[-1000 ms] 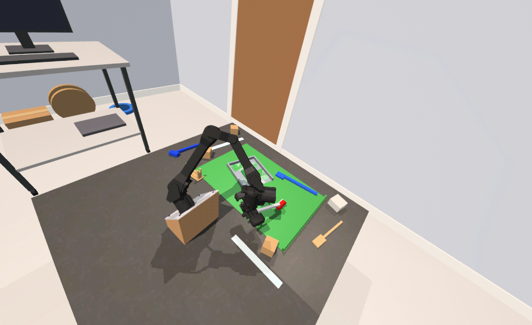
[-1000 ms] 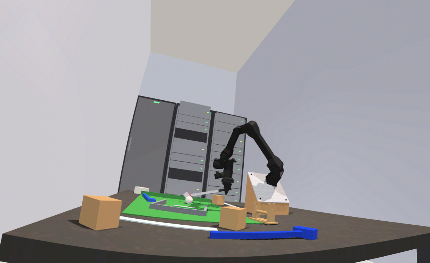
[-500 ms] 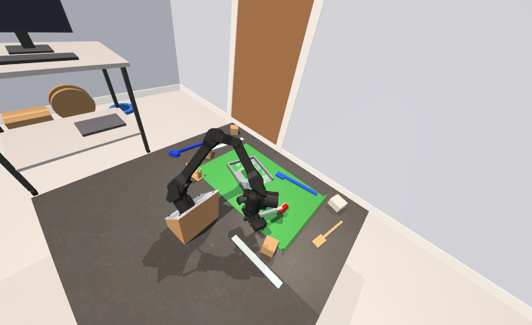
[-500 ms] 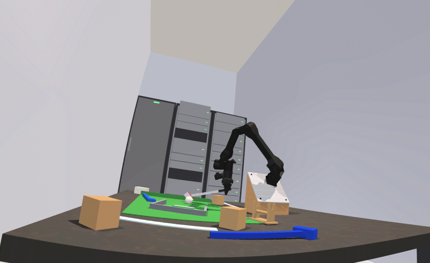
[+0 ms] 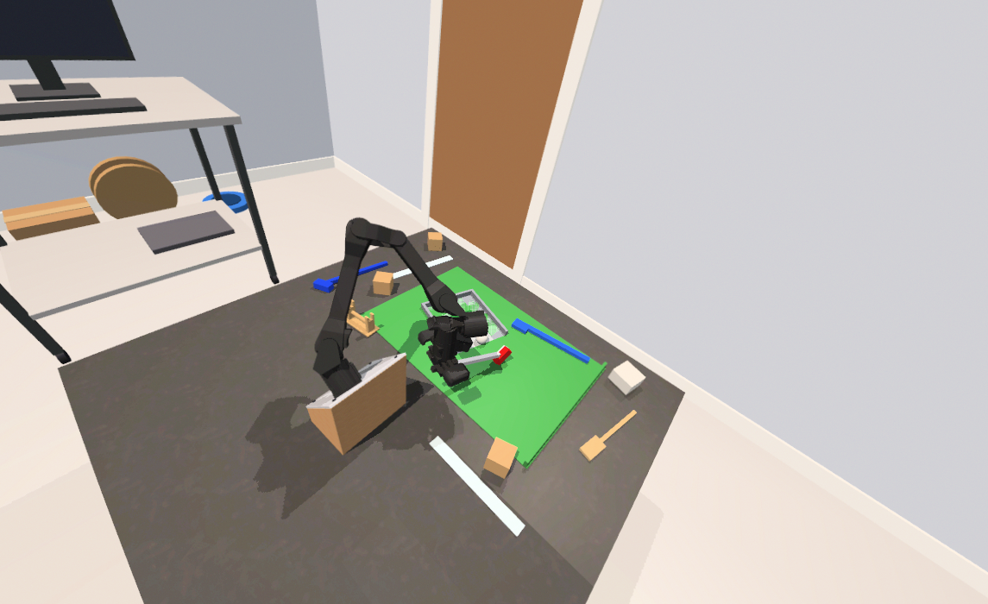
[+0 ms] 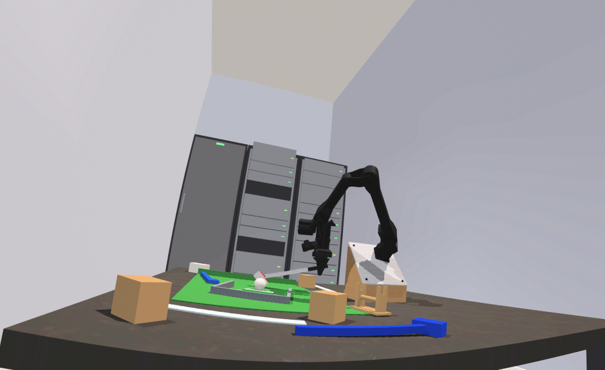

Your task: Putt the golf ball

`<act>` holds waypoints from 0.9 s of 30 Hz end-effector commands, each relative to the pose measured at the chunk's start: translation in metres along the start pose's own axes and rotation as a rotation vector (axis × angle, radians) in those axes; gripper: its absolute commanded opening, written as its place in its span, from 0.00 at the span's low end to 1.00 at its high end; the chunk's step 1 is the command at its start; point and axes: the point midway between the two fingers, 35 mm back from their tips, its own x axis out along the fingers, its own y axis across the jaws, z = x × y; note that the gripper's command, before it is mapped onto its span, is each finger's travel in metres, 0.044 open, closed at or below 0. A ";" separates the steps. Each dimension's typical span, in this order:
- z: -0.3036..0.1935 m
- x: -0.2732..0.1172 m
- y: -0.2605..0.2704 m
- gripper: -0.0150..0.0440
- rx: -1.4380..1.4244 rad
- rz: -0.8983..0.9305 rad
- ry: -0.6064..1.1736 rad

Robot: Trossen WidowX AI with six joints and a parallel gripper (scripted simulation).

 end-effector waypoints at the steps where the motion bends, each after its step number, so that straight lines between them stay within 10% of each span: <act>1: 0.000 -0.009 0.001 0.25 0.013 0.005 -0.009; 27: -0.001 -0.050 0.000 0.25 0.020 0.007 -0.007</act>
